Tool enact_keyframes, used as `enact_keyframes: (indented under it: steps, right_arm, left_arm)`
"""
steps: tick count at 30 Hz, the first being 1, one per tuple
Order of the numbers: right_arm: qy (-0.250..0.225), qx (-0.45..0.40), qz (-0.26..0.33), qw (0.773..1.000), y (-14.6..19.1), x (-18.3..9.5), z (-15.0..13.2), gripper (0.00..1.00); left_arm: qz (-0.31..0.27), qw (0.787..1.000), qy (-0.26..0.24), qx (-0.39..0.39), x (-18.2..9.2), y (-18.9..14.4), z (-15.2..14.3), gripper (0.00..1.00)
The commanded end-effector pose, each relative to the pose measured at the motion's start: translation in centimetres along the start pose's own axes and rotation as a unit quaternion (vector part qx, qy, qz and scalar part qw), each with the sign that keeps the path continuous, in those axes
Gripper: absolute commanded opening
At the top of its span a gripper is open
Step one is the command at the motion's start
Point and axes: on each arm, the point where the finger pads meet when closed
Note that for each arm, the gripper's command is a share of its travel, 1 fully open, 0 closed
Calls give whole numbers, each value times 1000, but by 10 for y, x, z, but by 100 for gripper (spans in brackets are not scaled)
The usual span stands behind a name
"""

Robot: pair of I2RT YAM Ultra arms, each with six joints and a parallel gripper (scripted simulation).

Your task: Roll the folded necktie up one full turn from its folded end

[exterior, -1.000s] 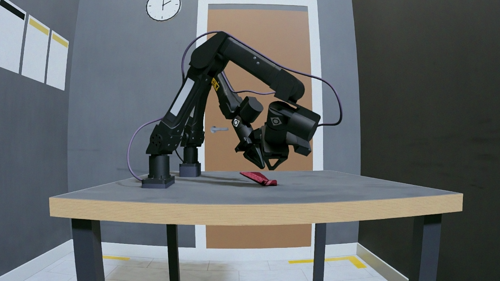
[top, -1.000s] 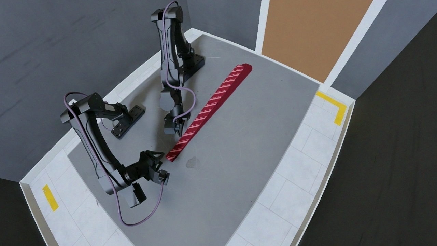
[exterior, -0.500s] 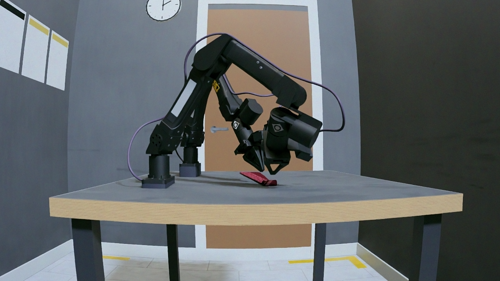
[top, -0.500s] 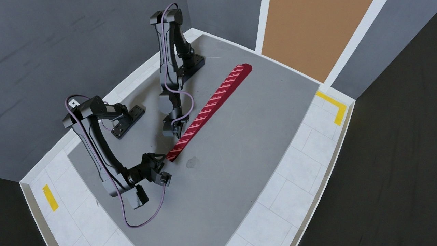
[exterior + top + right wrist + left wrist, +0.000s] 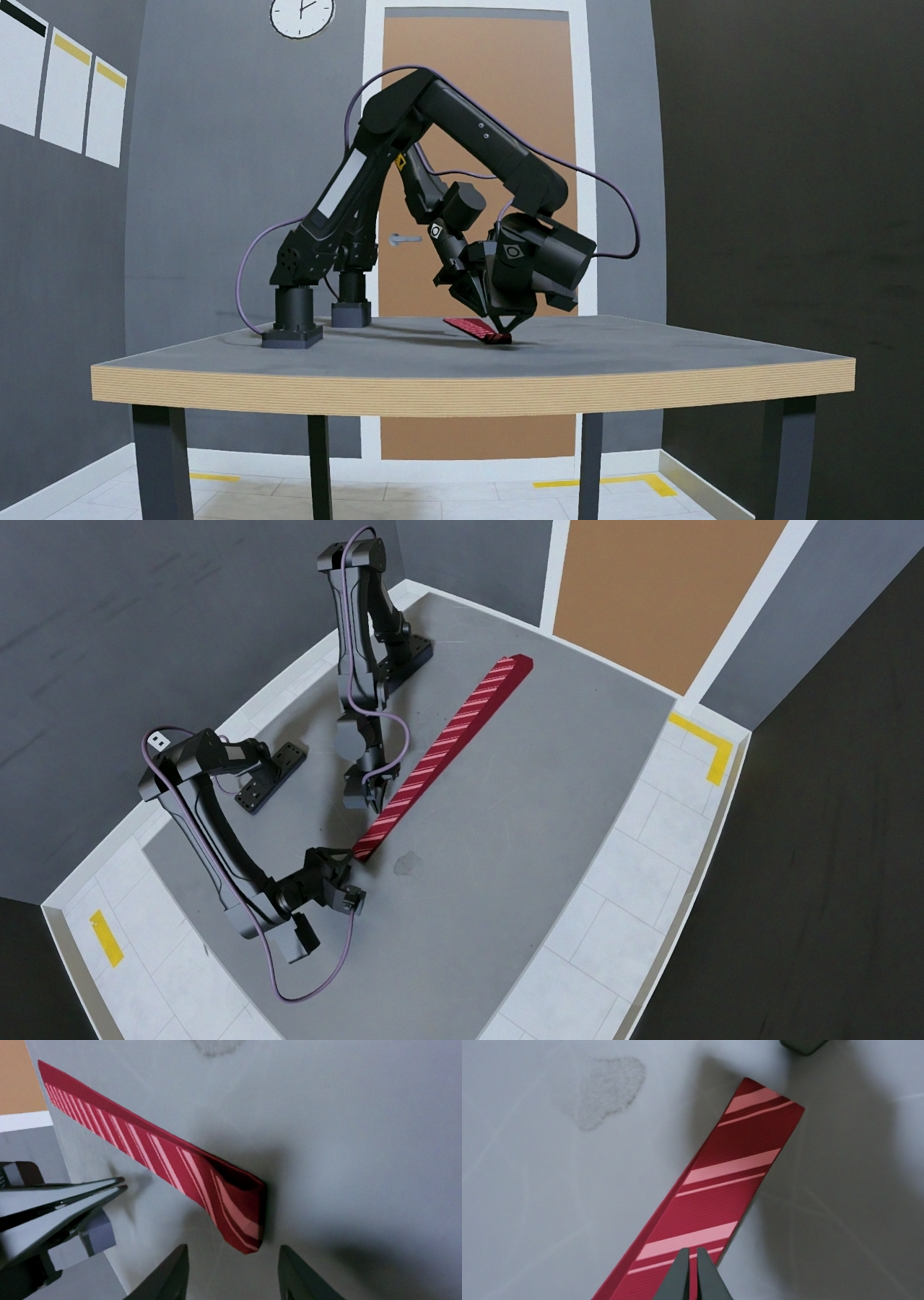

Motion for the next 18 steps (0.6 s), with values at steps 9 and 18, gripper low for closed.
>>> enact_keyframes:
  steps: [9,18]
  right_arm:
    - [-16,-9,9,1000,-11,8,4,37]
    - [-17,-9,12,1000,-16,14,4,35]
  left_arm:
    - [-12,999,-44,0,-1,-6,34,4]
    - [-17,998,-52,-4,2,-10,38,4]
Point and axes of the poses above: on each arm, the point where the finger pads meet when closed, its own x axis out along the fingers, its own y axis across the jaws, z = x × y, and after that the axes turned 1 degree about -x, right-handed
